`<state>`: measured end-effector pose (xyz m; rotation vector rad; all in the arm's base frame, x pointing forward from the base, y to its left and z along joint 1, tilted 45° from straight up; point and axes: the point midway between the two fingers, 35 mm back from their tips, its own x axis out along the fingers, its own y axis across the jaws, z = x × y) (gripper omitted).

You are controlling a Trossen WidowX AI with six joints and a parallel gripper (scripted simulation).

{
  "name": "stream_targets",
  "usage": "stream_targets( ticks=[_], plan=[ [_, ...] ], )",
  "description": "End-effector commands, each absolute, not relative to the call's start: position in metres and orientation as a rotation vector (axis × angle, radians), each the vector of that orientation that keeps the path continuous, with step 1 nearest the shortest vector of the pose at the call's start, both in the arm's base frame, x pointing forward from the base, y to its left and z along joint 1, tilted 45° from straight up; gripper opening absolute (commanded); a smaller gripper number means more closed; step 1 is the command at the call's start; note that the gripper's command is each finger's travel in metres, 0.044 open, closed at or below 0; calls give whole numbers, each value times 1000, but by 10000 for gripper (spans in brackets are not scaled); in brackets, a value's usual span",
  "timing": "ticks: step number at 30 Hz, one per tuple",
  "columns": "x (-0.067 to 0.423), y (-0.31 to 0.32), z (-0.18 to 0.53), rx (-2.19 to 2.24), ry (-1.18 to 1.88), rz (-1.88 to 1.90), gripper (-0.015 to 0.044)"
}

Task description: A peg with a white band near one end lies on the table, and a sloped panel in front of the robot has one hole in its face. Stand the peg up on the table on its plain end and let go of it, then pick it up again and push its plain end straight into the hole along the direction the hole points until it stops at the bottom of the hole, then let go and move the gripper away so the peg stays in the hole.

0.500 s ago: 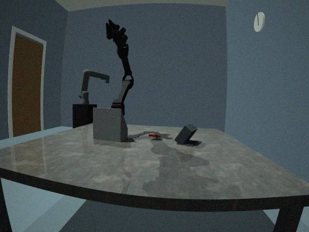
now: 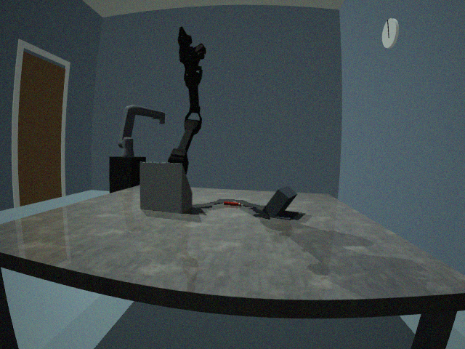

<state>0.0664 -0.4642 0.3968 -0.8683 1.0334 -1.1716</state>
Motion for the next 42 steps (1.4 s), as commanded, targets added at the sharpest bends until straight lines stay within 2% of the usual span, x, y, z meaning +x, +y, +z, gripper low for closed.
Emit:
stream_targets(
  ticks=[1,11,23,33,42],
  plan=[
    [107,-456,373,-807,972,-1055,440],
    [200,-415,323,-695,865,-754,440],
    [290,-333,266,-487,786,-414,440],
    [340,-246,221,-260,783,-153,440],
    [361,-157,185,-48,843,76,440]
  ],
)
